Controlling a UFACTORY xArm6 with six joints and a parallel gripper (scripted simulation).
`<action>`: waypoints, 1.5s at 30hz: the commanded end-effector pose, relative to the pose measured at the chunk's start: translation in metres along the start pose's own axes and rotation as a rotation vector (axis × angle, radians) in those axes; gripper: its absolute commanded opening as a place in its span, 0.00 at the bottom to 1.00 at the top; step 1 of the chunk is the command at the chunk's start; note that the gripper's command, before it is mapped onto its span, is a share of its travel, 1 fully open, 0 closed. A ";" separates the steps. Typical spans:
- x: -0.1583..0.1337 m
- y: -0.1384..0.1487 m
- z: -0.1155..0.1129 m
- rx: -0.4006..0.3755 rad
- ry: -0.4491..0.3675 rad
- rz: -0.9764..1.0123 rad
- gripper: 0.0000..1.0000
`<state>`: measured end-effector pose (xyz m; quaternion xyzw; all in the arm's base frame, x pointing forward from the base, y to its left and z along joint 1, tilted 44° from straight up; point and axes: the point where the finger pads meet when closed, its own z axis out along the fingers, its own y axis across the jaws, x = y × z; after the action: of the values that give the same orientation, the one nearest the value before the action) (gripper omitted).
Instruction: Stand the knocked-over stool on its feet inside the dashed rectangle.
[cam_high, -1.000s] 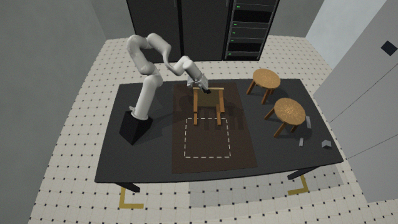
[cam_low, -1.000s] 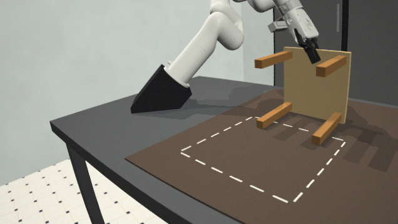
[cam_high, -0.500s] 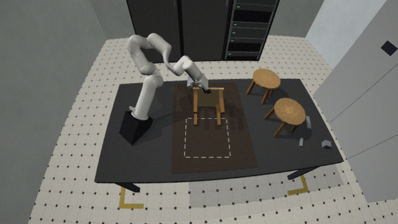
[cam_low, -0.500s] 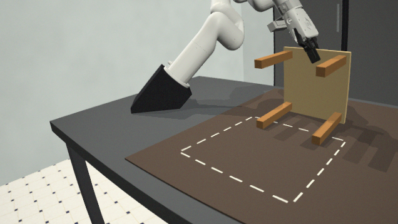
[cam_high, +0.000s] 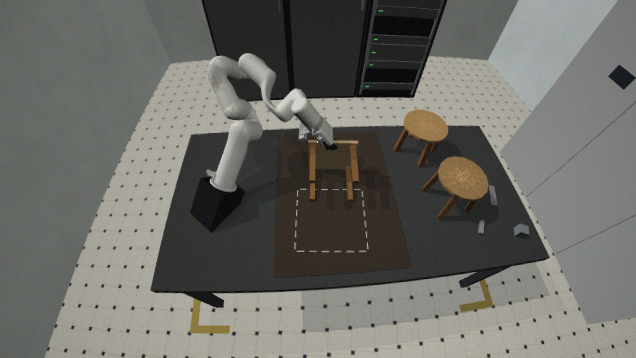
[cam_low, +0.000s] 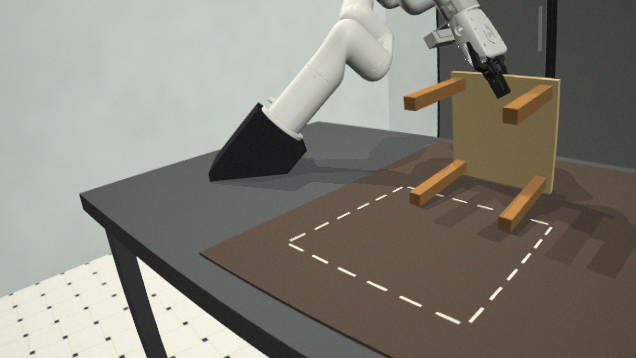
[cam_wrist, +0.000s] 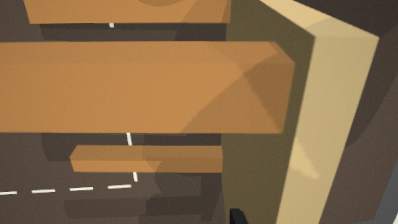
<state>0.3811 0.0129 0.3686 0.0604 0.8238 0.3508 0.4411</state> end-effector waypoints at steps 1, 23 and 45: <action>-0.004 -0.005 -0.005 -0.025 0.000 0.012 0.21; -0.018 -0.041 -0.029 -0.171 0.000 0.096 0.21; -0.035 -0.111 -0.058 -0.417 0.000 0.238 0.21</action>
<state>0.3784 -0.0981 0.3496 0.0682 0.7364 0.5346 0.4090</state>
